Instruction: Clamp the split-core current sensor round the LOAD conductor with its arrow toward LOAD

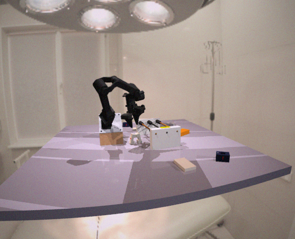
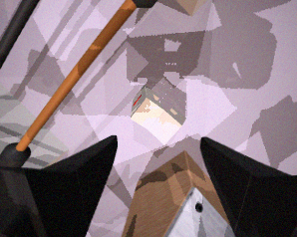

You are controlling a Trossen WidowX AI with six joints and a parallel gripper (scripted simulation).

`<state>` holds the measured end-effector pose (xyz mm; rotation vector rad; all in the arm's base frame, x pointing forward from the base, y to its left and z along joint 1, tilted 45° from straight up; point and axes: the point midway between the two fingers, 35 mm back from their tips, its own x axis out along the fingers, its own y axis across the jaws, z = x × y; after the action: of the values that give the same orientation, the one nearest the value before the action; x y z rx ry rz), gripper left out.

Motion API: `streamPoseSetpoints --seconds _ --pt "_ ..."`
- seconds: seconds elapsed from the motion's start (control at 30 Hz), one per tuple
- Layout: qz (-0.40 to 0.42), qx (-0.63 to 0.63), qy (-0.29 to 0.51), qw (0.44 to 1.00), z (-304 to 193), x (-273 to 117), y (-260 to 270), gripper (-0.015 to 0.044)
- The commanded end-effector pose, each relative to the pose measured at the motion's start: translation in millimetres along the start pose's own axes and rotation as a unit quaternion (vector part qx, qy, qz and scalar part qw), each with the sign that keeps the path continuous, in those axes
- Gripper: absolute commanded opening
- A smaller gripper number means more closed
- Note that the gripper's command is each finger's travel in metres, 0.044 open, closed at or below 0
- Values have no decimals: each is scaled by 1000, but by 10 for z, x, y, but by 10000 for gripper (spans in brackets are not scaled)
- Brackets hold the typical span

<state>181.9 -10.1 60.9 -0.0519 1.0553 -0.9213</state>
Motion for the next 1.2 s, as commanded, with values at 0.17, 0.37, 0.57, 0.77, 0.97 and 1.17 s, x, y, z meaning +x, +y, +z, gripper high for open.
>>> streamPoseSetpoints --seconds 0.17,0.37,0.57,0.77,0.97,1.17 --pt "-58 315 21 947 15 65 99 320" --pt "-57 315 22 947 11 163 100 320" --pt "-56 315 22 947 6 262 96 320" --pt "-56 315 22 947 0 361 86 320" --pt "-57 315 22 947 -8 459 71 320" --pt "-57 316 21 947 -18 554 51 320"
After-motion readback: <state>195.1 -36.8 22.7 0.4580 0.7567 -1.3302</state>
